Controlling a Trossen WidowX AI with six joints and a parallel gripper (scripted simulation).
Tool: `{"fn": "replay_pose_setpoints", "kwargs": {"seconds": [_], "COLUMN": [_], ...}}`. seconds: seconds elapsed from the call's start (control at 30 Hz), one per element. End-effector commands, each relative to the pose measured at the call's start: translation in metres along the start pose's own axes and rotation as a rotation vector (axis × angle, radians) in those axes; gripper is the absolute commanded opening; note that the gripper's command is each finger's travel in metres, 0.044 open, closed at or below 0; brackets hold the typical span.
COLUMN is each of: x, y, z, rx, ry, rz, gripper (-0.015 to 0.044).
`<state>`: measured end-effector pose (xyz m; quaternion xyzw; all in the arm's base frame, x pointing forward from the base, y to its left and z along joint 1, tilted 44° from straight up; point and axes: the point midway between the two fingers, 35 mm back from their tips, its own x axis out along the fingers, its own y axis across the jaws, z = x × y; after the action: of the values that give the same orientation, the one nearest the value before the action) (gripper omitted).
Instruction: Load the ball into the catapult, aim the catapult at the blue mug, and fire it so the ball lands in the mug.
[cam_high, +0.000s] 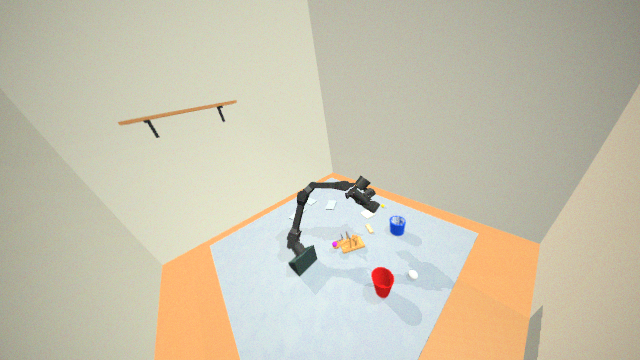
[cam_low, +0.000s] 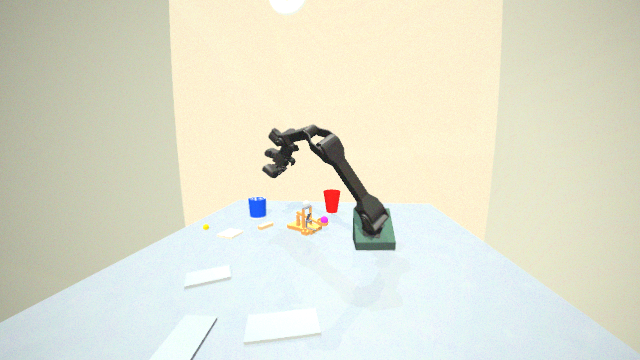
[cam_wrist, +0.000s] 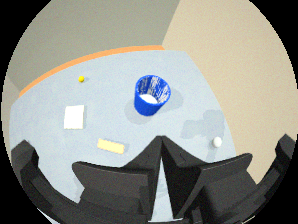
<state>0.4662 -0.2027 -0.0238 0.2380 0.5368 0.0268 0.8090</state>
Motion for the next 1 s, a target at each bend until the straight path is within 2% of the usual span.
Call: {"fn": "replay_pose_setpoints", "kwargs": {"seconds": [0.0,0.97], "x": [-0.001,-0.035], "y": [0.011,0.085], "z": [-0.014,-0.133], "rx": [-0.089,-0.864], "ry": [0.055,0.519], "rz": [-0.024,-0.052], "gripper": [0.0,0.0]}}
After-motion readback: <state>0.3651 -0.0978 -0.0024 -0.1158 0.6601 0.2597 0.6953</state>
